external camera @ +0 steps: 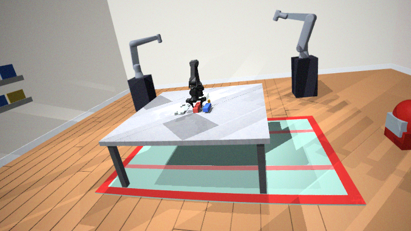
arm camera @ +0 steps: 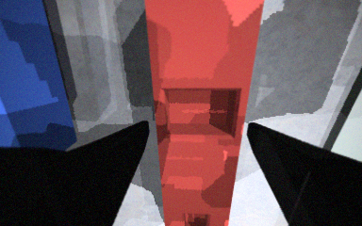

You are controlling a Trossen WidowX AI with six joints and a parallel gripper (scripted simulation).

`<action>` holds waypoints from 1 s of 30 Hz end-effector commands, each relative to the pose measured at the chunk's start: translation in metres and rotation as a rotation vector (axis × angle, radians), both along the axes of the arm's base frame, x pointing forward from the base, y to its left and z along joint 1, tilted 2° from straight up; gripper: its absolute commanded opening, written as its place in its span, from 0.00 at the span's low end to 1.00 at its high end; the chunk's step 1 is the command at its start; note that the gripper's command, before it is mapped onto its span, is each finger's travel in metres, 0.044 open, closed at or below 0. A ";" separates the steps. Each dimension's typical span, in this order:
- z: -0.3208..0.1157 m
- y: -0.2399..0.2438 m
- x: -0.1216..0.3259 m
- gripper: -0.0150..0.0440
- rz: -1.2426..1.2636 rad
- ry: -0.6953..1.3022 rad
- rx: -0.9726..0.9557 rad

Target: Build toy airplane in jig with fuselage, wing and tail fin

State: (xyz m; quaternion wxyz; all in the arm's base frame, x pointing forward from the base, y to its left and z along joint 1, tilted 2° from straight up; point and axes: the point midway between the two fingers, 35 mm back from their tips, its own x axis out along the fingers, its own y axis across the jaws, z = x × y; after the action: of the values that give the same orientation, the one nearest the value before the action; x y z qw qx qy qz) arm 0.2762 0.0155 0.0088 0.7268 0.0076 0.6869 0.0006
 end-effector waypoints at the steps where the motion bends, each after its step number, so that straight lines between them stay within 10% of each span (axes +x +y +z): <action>1: -0.003 0.001 -0.002 0.69 0.004 0.008 0.004; 16: 0.004 0.001 0.000 0.25 0.004 0.008 0.004; 30: 0.046 0.000 0.004 0.25 0.004 0.007 0.004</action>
State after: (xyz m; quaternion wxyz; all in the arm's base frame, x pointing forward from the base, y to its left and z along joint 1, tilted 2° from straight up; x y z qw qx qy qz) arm 0.2762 0.0153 0.0381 0.7174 0.0083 0.6966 -0.0002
